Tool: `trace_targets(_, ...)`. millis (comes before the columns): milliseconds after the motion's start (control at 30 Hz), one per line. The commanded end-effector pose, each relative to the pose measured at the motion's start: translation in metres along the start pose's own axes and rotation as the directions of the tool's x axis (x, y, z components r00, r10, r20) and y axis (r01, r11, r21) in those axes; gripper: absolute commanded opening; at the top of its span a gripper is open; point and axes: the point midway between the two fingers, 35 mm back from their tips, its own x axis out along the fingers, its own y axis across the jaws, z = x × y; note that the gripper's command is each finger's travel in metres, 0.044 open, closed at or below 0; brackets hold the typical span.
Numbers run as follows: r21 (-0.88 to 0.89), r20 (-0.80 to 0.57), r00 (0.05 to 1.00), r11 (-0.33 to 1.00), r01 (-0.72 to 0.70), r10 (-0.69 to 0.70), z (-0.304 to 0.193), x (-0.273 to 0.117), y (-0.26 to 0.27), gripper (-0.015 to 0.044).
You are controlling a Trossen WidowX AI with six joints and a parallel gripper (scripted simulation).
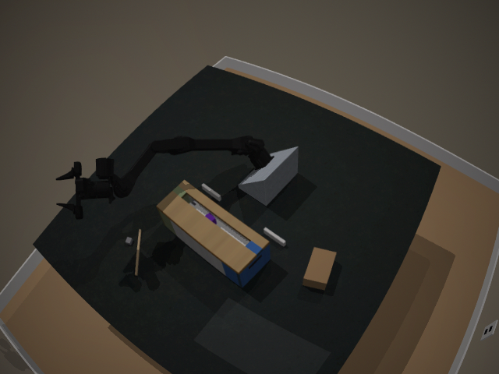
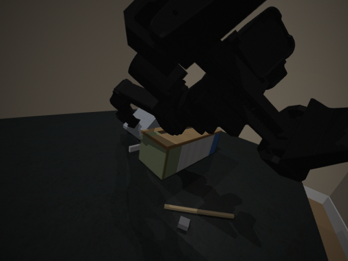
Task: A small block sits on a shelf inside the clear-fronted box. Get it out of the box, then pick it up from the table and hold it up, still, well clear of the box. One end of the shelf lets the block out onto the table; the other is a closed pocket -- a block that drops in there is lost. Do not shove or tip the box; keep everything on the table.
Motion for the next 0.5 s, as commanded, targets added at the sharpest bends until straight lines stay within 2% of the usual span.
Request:
trace_targets(0,0.015,0.000,1.000,1.000,-0.011,0.011,0.001,0.000,0.002,0.0400)
trace_targets(100,0.228,-0.003,0.987,0.961,-0.154,0.159,0.016,-0.008,0.028,0.0400)
trace_targets(233,0.554,-0.003,0.915,0.762,-0.334,0.404,0.042,-0.033,0.069,0.0400)
trace_targets(333,0.742,-0.006,0.825,0.556,-0.376,0.565,0.059,-0.062,0.095,0.0400)
trace_targets(467,0.847,-0.010,0.741,0.400,-0.350,0.671,0.070,-0.087,0.111,0.0400)
